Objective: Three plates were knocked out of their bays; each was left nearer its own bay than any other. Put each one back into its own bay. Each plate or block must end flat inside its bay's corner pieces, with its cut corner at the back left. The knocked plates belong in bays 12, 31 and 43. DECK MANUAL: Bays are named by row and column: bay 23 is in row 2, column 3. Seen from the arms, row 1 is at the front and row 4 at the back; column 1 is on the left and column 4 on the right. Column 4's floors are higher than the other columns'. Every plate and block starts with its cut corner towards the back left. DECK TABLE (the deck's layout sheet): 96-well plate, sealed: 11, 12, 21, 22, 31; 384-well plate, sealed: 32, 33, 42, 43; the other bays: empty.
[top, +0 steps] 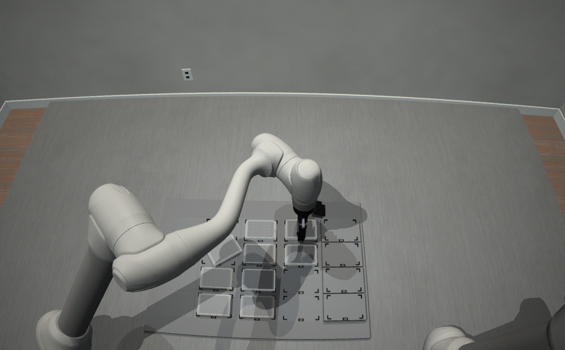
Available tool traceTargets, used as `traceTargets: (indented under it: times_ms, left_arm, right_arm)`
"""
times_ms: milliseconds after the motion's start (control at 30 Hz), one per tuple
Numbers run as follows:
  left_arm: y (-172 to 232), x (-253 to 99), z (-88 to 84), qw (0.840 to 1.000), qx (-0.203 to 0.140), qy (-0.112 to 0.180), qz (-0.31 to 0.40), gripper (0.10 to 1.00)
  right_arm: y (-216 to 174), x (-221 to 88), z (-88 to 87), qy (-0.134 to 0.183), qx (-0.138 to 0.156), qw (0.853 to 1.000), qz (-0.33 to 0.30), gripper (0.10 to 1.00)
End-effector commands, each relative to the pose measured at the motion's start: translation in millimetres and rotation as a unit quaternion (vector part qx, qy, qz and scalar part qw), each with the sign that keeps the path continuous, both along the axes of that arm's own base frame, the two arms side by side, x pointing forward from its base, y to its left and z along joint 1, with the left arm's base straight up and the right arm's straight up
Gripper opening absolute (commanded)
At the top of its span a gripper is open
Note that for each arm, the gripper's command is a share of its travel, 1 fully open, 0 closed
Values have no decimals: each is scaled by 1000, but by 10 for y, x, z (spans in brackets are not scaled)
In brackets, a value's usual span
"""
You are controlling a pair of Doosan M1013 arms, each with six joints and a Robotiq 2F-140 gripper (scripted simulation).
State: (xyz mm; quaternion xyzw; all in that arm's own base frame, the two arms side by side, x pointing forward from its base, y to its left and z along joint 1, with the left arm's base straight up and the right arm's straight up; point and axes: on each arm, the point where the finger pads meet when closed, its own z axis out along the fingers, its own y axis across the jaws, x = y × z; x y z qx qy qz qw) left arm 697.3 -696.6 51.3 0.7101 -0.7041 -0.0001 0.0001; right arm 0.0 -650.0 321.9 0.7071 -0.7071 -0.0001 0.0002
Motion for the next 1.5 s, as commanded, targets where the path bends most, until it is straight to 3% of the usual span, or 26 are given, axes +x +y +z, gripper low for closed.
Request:
traceTargets:
  times_ms: [0,1467]
  left_arm:
    - [-2,4,8,1000,-1,-1,0,99]
    - [-2,4,-56,1000,0,-1,0,99]
  right_arm:
    - [-2,1,9,0,-1,1000,0,1000]
    - [-2,1,9,0,-1,1000,0,1000]
